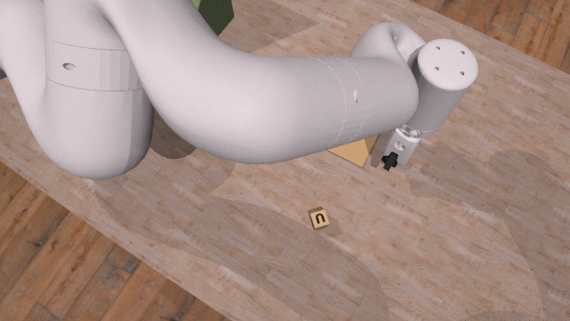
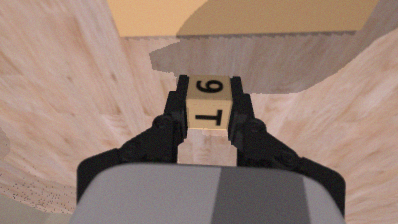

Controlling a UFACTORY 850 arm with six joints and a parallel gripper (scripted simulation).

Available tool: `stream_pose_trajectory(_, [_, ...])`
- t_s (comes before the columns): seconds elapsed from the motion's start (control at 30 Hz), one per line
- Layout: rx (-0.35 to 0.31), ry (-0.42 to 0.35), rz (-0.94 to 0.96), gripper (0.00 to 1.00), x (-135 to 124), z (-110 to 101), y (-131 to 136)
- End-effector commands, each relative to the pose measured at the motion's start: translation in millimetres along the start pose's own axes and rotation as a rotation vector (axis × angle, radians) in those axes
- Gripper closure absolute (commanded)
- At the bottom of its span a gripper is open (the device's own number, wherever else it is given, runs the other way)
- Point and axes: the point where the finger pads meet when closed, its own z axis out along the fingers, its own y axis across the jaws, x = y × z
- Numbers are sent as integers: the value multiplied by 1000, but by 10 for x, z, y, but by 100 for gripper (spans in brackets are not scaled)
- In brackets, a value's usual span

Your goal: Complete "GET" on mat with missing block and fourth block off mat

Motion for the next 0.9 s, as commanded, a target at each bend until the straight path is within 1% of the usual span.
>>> stream_pose_trajectory(0.0, [0,-2,1,73,-8,-10,0])
stream_pose_trajectory(0.17, [0,-2,1,73,-8,-15,0])
stream_pose_trajectory(0.27, [0,-2,1,73,-8,-73,0])
stream_pose_trajectory(0.4, [0,-2,1,73,-7,-280,0])
stream_pose_trajectory(0.67, [0,-2,1,73,-6,-853,0])
stream_pose_trajectory(0.73, [0,-2,1,73,-6,-853,0])
stream_pose_trajectory(0.87, [0,-2,1,73,-6,-993,0])
